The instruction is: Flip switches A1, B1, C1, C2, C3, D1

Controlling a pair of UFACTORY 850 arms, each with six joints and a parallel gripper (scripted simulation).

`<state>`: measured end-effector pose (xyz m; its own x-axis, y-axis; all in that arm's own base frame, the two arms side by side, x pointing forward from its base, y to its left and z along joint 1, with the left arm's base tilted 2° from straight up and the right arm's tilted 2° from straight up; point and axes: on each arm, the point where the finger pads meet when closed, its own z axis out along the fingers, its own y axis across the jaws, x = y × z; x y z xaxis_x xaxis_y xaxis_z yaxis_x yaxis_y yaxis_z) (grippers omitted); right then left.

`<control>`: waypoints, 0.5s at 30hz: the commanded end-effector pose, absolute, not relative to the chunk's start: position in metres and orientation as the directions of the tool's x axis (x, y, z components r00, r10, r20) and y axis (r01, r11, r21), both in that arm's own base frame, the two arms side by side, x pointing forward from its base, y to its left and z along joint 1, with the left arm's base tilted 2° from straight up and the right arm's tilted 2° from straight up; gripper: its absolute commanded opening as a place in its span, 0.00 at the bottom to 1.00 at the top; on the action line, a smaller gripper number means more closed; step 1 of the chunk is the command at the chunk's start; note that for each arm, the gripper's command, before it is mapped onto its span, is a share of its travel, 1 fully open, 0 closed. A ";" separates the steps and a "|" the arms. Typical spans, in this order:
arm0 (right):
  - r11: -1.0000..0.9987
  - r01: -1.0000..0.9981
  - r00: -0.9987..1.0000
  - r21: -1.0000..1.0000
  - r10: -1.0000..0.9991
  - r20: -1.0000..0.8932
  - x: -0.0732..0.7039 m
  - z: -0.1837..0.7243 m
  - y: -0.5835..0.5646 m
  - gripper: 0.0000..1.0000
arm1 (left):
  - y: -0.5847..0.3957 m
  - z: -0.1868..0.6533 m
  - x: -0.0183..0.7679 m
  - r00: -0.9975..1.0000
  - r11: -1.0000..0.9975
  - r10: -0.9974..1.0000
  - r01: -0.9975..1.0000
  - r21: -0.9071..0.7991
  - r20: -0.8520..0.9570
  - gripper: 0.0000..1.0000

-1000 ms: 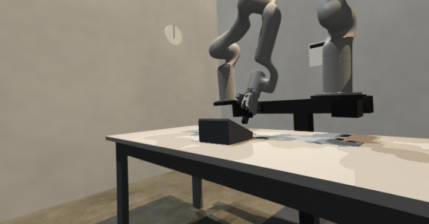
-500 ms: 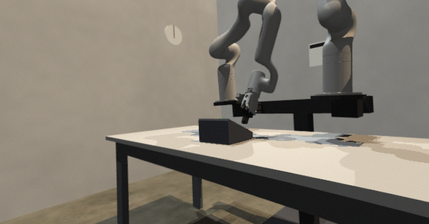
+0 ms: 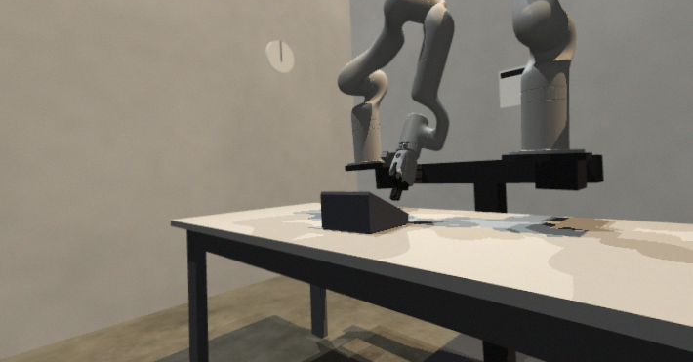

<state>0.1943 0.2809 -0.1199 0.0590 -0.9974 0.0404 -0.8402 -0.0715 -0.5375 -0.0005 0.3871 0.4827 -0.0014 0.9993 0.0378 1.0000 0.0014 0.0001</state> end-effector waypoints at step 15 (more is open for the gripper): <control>-0.071 -0.840 0.059 -0.538 -0.997 0.040 0.206 -0.138 0.281 0.00 | 0.387 0.483 -0.001 -0.001 0.001 0.999 1.000 0.000 0.039 1.00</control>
<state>0.2056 0.2806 -0.1376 0.0587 -0.9974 0.0407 -0.8403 -0.0713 -0.5374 -0.0005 0.3871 0.4827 -0.0014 0.9993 0.0378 1.0000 0.0014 0.0001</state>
